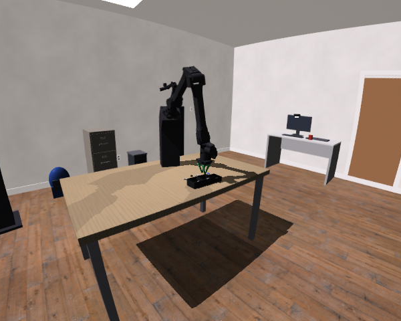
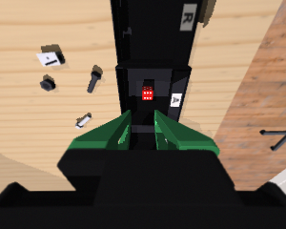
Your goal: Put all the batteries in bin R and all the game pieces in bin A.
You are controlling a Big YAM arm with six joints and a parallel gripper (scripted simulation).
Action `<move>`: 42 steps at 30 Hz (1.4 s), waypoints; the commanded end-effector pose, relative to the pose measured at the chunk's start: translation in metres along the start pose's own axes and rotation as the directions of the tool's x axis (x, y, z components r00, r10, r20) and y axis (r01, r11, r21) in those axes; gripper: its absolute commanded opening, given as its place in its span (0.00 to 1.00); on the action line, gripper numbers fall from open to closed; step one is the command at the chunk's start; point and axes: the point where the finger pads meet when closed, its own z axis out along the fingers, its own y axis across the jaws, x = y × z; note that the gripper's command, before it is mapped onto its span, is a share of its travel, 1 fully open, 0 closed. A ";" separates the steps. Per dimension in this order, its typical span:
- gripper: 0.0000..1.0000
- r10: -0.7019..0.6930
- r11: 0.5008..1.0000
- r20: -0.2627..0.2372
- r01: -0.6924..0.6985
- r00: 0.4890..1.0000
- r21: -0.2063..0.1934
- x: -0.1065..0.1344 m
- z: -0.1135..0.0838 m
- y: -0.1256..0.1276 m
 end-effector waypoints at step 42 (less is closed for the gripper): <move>0.27 0.836 0.549 0.015 -0.836 0.549 -0.005 -0.144 -0.014 0.099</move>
